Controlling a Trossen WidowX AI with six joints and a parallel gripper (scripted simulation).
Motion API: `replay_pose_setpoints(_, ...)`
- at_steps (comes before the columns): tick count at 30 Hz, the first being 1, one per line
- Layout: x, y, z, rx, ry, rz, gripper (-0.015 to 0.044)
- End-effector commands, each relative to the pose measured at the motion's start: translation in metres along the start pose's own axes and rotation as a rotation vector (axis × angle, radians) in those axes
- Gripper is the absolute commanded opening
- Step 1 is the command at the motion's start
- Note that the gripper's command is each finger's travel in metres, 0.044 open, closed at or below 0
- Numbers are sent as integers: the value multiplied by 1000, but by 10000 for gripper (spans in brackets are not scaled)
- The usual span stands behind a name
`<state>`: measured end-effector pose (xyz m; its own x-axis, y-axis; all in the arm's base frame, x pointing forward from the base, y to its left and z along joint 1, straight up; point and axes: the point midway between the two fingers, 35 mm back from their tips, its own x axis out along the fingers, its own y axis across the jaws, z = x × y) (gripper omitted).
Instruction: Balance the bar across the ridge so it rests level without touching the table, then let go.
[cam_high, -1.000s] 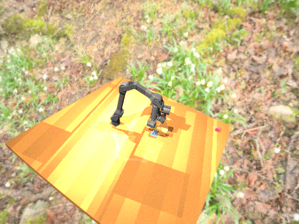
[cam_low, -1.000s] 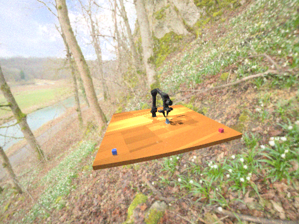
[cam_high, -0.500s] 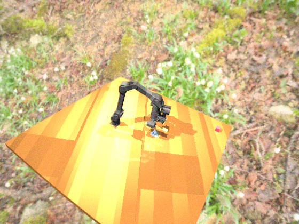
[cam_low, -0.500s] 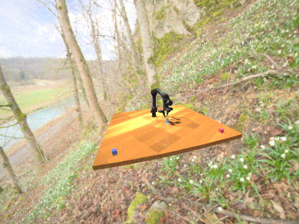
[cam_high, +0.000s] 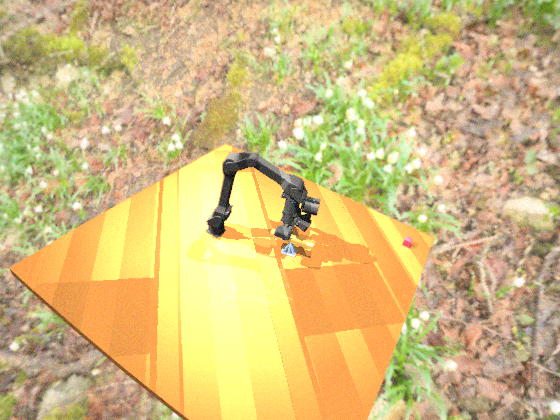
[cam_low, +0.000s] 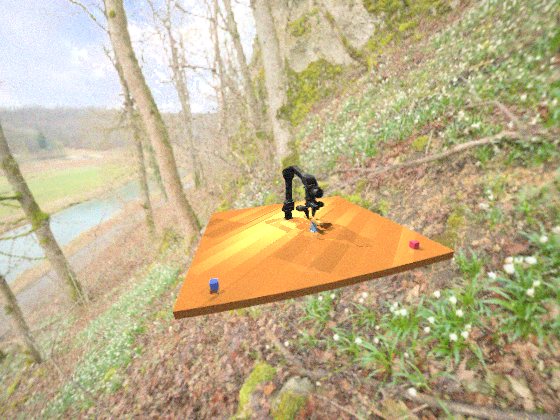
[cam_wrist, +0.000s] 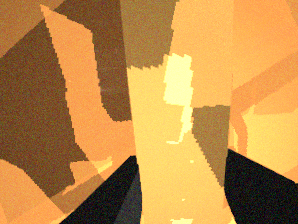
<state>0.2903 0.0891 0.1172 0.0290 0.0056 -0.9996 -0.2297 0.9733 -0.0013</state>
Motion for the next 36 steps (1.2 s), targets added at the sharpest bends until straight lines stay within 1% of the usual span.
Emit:
replay_pose_setpoints(1,0,0,0,0,0,0,0)
replay_pose_setpoints(6,0,0,0,0,0,0,0)
replay_pose_setpoints(12,0,0,0,0,0,0,157)
replay_pose_setpoints(13,0,0,0,0,0,0,167)
replay_pose_setpoints(36,0,0,0,0,0,0,169)
